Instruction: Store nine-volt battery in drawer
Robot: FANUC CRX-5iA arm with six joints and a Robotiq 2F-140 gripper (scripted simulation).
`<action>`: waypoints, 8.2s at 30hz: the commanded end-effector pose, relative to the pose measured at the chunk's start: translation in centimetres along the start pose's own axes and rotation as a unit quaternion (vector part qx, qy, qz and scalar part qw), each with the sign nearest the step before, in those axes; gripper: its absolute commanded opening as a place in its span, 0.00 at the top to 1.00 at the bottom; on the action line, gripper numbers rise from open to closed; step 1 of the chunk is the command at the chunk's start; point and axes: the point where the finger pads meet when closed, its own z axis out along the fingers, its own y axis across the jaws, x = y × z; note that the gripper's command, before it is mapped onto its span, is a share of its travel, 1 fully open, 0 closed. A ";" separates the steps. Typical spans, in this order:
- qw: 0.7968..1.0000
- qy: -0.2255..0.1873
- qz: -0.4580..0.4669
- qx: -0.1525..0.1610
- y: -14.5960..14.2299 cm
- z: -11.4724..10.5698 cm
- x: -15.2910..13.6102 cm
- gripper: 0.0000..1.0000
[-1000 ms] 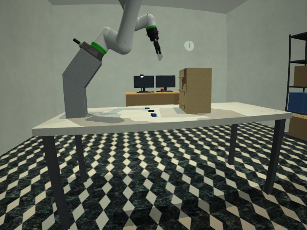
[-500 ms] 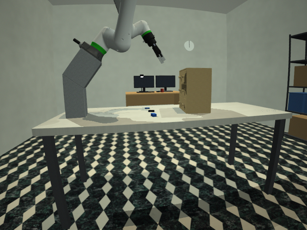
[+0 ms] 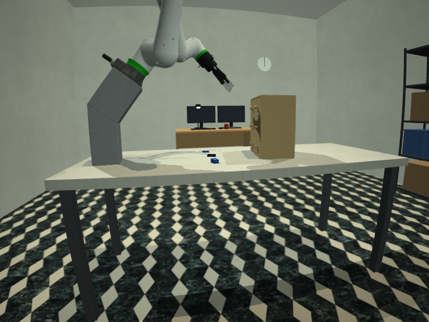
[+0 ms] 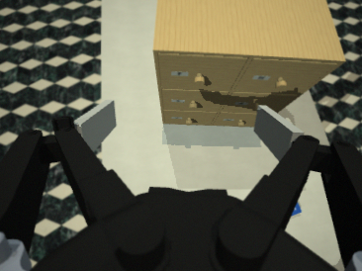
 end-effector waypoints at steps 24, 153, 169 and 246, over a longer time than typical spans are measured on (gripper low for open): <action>0.973 0.230 0.011 0.016 -0.1 4.7 0.8 0.00; 0.997 0.075 0.008 0.016 0.0 1.1 0.5 0.00; 1.000 -0.017 0.007 0.018 0.1 -1.1 0.4 0.00; 0.938 -0.346 0.000 0.019 0.4 -8.9 -0.4 0.00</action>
